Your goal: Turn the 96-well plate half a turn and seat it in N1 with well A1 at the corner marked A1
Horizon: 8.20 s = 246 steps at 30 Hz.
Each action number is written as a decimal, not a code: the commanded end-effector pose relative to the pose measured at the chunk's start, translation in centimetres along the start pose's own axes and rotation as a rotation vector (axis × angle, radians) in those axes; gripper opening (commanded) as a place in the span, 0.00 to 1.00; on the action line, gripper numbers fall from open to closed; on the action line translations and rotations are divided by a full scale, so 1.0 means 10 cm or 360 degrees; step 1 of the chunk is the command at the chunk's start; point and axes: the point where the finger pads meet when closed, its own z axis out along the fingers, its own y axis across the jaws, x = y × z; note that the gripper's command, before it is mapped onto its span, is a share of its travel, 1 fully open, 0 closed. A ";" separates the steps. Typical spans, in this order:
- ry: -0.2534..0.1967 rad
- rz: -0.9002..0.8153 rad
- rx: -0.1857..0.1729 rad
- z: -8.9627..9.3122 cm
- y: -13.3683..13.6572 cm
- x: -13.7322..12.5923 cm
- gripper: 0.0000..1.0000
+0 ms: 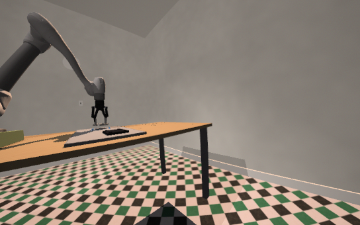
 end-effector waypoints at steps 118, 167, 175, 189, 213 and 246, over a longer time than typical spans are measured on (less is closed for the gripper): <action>0.0000 0.2733 0.0000 -0.38 -0.58 -2.29 0.00; 0.0000 0.2733 0.0000 -0.42 -0.92 -3.68 0.00; 0.0000 0.2733 0.0000 -0.43 -0.97 -3.88 0.00; 0.0000 0.3157 0.0000 -0.43 -1.00 -3.98 0.00; 0.0000 0.4218 0.0000 -0.43 -1.00 -3.98 0.00; 0.0000 0.5465 0.0001 -0.43 -1.00 -3.98 0.00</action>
